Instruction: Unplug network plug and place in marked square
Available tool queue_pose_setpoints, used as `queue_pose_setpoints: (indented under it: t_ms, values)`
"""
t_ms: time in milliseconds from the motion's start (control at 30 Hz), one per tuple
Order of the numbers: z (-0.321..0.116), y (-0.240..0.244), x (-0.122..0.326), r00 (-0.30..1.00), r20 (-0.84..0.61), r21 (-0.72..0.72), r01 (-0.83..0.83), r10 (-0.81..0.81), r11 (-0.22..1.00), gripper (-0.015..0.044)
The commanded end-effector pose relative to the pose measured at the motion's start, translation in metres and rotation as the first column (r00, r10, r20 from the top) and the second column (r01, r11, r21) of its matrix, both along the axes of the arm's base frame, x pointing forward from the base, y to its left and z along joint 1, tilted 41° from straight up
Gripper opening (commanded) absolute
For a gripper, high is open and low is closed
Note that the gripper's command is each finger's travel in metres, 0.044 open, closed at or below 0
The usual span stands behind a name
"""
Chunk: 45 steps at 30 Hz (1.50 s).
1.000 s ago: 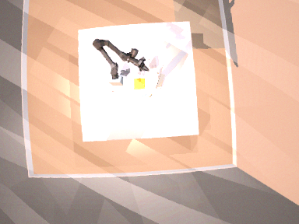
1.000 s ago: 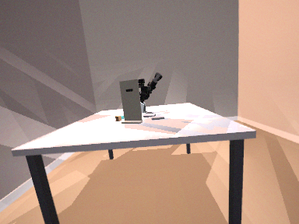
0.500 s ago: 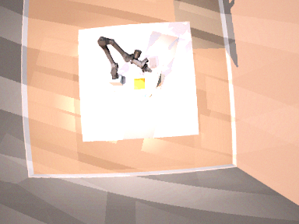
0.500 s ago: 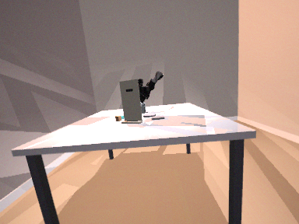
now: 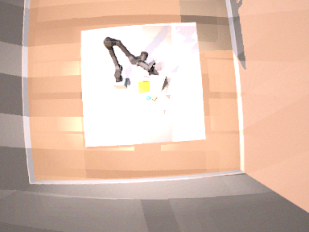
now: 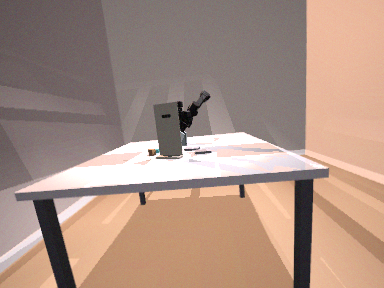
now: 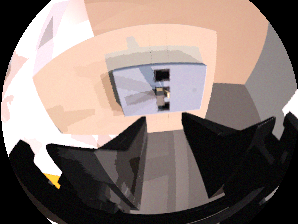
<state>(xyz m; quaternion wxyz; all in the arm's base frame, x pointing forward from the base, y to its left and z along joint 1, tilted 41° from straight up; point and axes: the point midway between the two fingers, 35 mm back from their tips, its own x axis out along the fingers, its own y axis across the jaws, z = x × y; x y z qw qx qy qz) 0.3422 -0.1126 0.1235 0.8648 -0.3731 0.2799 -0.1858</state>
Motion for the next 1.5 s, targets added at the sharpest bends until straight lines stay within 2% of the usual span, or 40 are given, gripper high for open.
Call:
queue_pose_setpoints:
  t_ms: [0,1000,1467]
  values:
    - [0.003,-0.002,0.006,1.000,0.007,-0.005,-0.002,0.002,1.000,0.0156]
    - [-0.006,-0.016,0.037,1.000,0.009,-0.006,-0.002,0.002,1.000,0.0156]
    - [-0.006,-0.016,0.037,1.000,0.009,-0.006,-0.002,0.002,1.000,0.0063]
